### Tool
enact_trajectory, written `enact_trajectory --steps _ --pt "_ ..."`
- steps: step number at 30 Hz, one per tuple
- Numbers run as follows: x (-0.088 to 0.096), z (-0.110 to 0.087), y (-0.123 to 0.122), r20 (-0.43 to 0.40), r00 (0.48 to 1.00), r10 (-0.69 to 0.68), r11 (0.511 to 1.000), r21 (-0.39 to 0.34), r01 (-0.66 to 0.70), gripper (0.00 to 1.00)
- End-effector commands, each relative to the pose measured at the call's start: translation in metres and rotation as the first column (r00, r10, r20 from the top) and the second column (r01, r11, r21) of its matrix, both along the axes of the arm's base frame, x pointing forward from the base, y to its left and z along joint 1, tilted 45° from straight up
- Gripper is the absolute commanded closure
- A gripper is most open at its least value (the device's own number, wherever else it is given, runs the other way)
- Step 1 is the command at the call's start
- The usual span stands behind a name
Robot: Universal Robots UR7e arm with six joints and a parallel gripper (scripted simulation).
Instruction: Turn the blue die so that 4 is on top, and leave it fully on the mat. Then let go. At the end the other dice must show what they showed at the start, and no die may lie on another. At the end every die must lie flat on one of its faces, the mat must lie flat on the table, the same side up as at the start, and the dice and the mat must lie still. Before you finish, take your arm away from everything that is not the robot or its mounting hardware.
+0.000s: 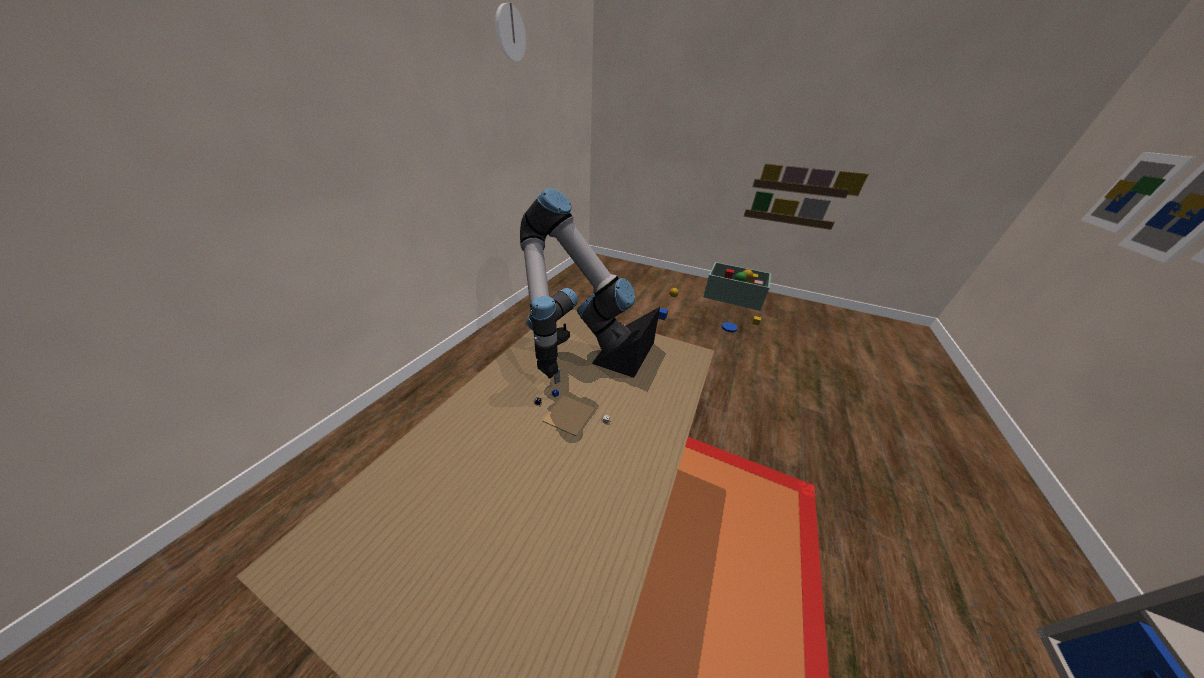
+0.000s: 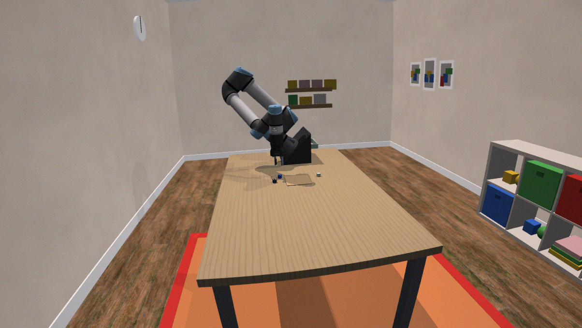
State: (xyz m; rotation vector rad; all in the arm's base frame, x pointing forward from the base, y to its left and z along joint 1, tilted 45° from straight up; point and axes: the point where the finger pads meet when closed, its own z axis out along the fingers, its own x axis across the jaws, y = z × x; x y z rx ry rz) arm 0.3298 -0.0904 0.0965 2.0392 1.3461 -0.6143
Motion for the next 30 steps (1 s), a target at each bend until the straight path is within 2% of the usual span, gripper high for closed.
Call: enact_trajectory --steps 1,14,30 --pt "-0.001 -0.001 0.000 -0.003 1.000 -0.001 1.000 0.001 0.001 0.30" --pt "-0.001 -0.004 -0.003 -0.003 1.000 -0.001 1.000 0.002 0.001 0.30" --pt "-0.002 -0.017 -0.016 -0.003 1.000 -0.001 1.000 0.002 0.001 0.30"
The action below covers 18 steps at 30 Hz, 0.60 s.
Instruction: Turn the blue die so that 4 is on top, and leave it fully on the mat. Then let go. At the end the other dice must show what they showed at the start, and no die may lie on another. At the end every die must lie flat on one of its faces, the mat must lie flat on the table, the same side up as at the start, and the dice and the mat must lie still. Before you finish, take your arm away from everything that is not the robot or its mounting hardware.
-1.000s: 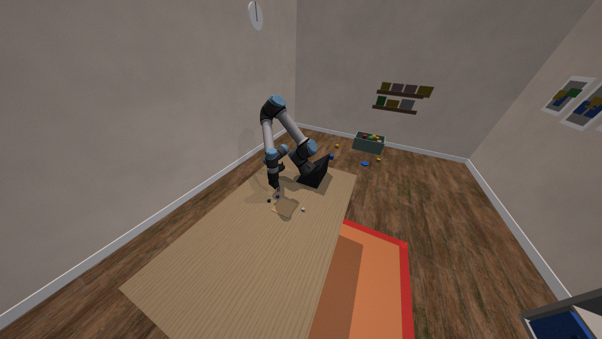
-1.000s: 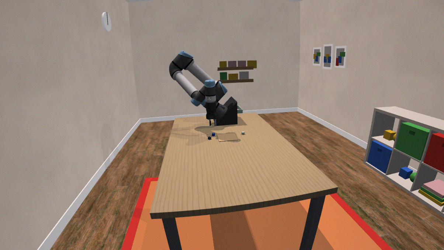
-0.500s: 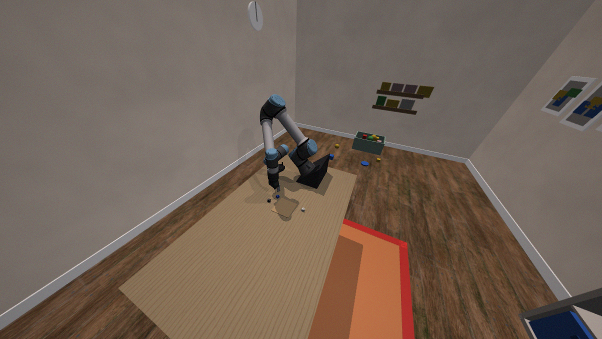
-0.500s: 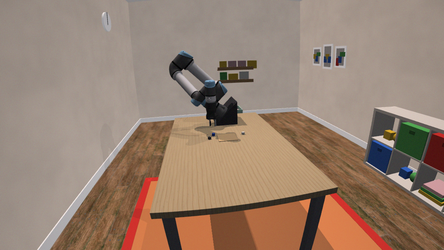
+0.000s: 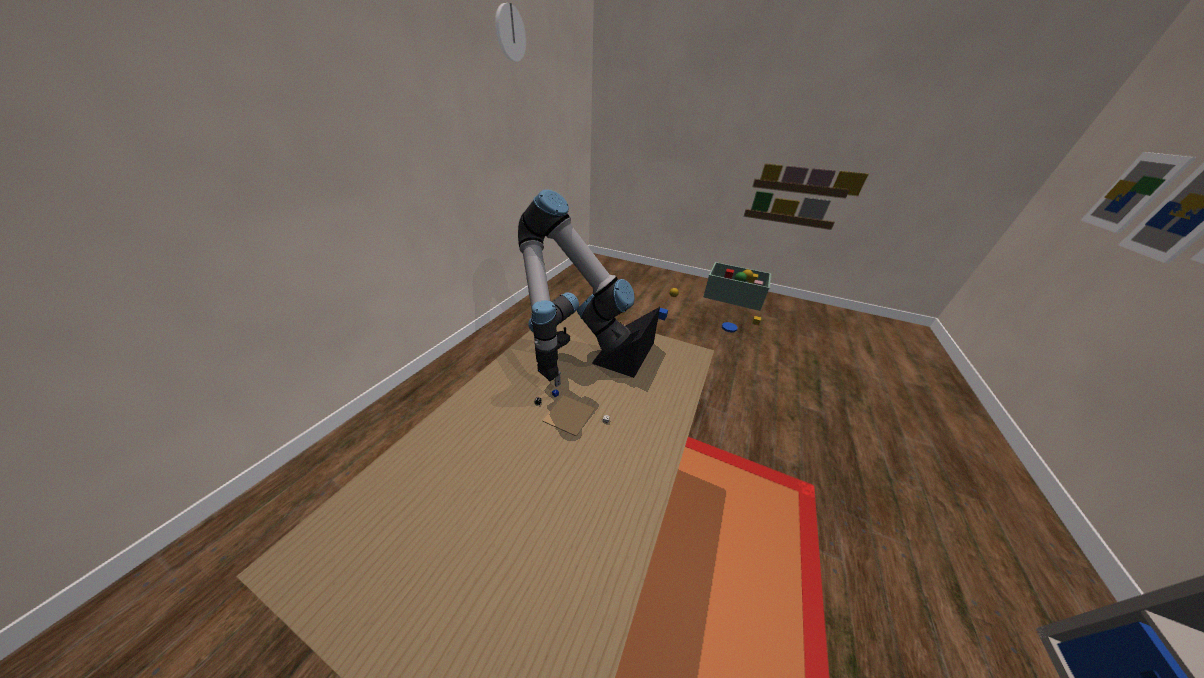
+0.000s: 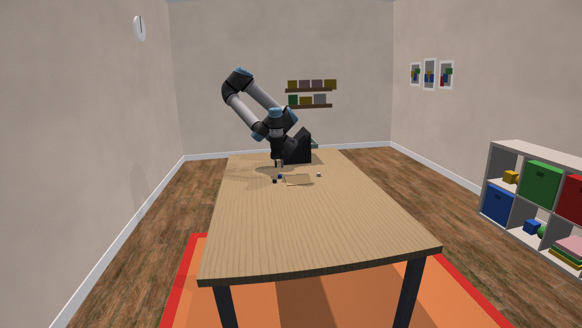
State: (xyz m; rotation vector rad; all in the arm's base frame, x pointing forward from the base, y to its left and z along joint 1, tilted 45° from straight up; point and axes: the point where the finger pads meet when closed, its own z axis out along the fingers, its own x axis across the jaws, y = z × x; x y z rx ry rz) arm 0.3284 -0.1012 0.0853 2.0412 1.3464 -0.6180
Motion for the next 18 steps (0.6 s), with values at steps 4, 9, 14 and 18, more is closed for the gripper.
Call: enact_trajectory --steps 4,9,14,18 --pt "-0.001 -0.011 -0.010 0.000 1.000 0.001 1.000 0.001 -0.001 0.30" --pt "-0.001 -0.016 -0.016 0.000 1.000 0.001 1.000 0.001 -0.001 0.30" --pt "-0.001 -0.019 -0.019 0.000 1.000 0.001 1.000 0.001 -0.001 0.30" --pt "-0.002 -0.023 -0.022 0.000 1.000 0.001 1.000 0.001 -0.001 0.30"
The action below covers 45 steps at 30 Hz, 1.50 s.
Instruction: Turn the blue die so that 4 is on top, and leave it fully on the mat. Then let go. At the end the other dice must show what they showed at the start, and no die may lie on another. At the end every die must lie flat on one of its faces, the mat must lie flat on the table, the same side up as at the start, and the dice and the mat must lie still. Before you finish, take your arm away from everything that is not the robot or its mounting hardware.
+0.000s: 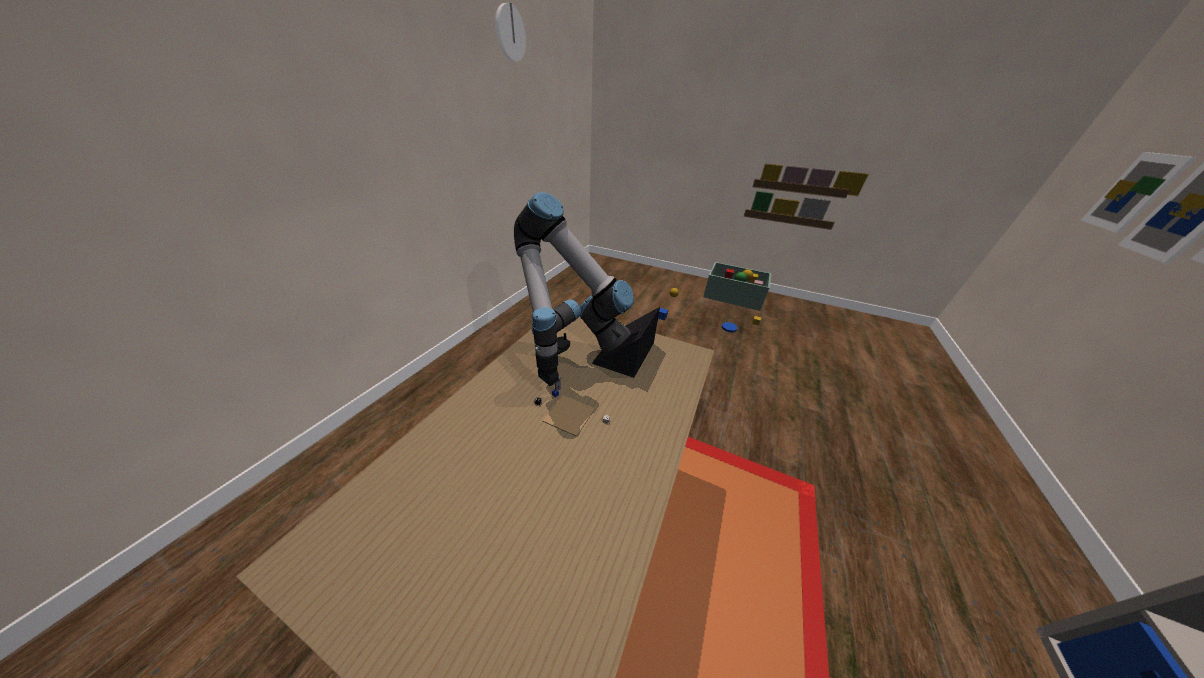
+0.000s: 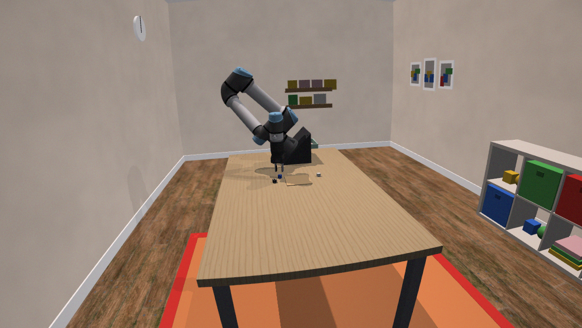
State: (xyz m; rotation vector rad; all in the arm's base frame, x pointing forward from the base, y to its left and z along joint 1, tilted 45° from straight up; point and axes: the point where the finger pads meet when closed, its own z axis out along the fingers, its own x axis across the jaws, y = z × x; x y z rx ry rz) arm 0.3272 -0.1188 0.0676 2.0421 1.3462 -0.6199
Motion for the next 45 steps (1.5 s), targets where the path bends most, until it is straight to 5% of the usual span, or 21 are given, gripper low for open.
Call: enact_trajectory --steps 1,45 --pt "-0.0005 -0.0060 -0.0054 0.001 1.000 0.003 1.000 0.001 -0.003 0.30" --pt "-0.0007 -0.0105 -0.0099 0.001 1.000 0.003 1.000 0.001 -0.003 0.30"
